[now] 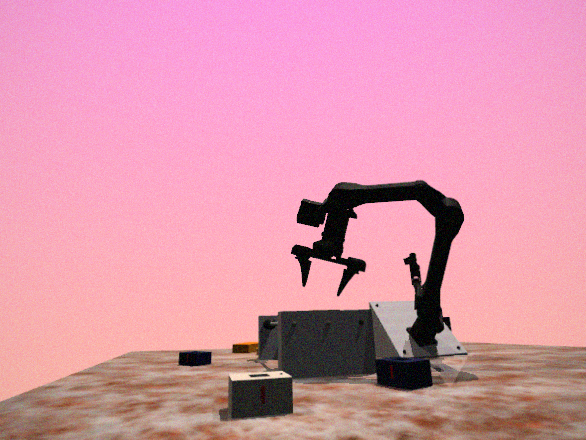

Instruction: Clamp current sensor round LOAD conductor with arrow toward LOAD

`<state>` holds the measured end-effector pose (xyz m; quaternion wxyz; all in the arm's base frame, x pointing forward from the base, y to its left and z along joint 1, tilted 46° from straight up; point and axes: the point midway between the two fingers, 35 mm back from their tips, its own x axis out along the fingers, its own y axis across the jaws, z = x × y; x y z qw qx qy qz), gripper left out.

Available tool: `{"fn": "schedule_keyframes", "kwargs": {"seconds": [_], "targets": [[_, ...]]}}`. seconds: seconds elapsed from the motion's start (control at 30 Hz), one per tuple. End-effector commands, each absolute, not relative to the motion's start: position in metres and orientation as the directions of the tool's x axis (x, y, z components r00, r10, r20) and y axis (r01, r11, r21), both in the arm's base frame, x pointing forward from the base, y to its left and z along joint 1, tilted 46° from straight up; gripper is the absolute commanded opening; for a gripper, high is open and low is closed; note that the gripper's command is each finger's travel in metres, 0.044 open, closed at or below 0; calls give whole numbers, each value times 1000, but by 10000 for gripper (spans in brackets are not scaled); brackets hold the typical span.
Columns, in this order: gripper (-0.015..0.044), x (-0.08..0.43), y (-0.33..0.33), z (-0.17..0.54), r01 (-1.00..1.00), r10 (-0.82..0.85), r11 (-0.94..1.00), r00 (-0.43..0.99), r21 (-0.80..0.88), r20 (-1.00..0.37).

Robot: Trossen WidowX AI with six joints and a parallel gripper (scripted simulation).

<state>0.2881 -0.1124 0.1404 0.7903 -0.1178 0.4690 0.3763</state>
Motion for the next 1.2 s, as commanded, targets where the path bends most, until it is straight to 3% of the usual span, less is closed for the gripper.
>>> {"fn": "schedule_keyframes", "kwargs": {"seconds": [0.0, 0.23, 0.6, 0.77, 1.17], "targets": [[440, 272, -91, 155, -301, 319, 924, 275, 234, -907], [440, 257, -75, 174, 231, 129, 949, 337, 215, -933], [440, 240, -64, 194, 693, -59, 652, 450, 307, -891], [440, 235, -62, 200, 788, -104, 482, 485, 383, -868], [440, 240, -63, 202, 754, -81, 550, 476, 359, -876]]}}
